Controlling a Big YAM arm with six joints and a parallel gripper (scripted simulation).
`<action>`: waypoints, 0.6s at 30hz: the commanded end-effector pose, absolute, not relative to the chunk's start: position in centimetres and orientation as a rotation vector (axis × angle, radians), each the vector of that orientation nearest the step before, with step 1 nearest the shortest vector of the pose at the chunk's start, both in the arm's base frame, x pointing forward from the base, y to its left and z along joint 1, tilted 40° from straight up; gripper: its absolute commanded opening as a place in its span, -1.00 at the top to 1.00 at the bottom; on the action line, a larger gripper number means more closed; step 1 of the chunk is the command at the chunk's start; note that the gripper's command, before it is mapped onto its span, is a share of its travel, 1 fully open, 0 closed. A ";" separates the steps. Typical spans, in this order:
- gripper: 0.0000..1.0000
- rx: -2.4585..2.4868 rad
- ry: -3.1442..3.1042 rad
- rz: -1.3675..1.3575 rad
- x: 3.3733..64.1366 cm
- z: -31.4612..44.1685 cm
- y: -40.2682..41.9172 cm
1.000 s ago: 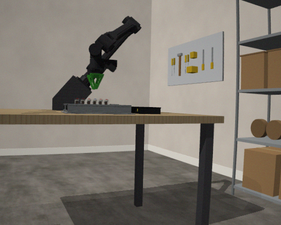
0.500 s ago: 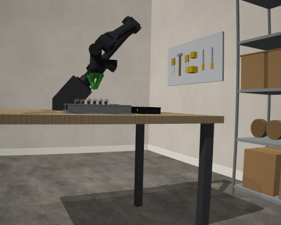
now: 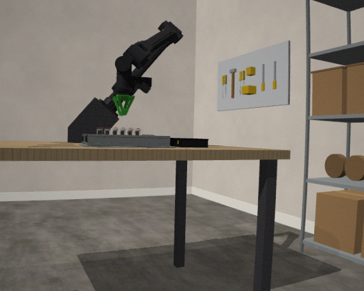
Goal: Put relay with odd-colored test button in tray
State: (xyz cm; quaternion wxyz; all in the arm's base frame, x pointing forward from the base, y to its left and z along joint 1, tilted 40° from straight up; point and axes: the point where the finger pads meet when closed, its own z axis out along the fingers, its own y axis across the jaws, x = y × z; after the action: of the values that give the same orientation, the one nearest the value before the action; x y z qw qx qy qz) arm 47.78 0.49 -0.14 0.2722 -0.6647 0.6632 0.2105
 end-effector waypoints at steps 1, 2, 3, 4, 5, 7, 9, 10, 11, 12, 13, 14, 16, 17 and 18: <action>-0.17 -1.788 1.765 0.514 49.6 1.8 -0.5; -0.17 -1.788 1.765 0.513 49.7 1.8 -0.5; -0.17 -1.788 1.764 0.512 49.7 1.9 -0.5; -0.17 -1.788 1.764 0.512 49.7 1.9 -0.5; -0.17 -1.788 1.764 0.512 49.7 1.9 -0.5; -0.17 -1.789 1.764 0.511 49.7 1.9 -0.5; -0.17 -1.789 1.763 0.511 49.7 2.0 -0.4; -0.17 -1.789 1.763 0.510 49.7 2.0 -0.4; -0.17 -1.789 1.763 0.510 49.7 2.0 -0.4; -0.17 -1.789 1.762 0.510 49.7 2.0 -0.4; -0.17 -1.789 1.762 0.510 49.7 2.0 -0.4; -0.17 -1.789 1.762 0.509 49.7 2.1 -0.4; -0.17 -1.790 1.762 0.509 49.7 2.1 -0.4; -0.17 -1.790 1.762 0.509 49.7 2.1 -0.4; -0.17 -1.790 1.762 0.509 49.7 2.1 -0.4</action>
State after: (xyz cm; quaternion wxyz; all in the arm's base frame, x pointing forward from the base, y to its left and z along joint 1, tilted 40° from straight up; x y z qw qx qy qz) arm 47.70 0.51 -0.13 0.2712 -0.6642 0.6636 0.2121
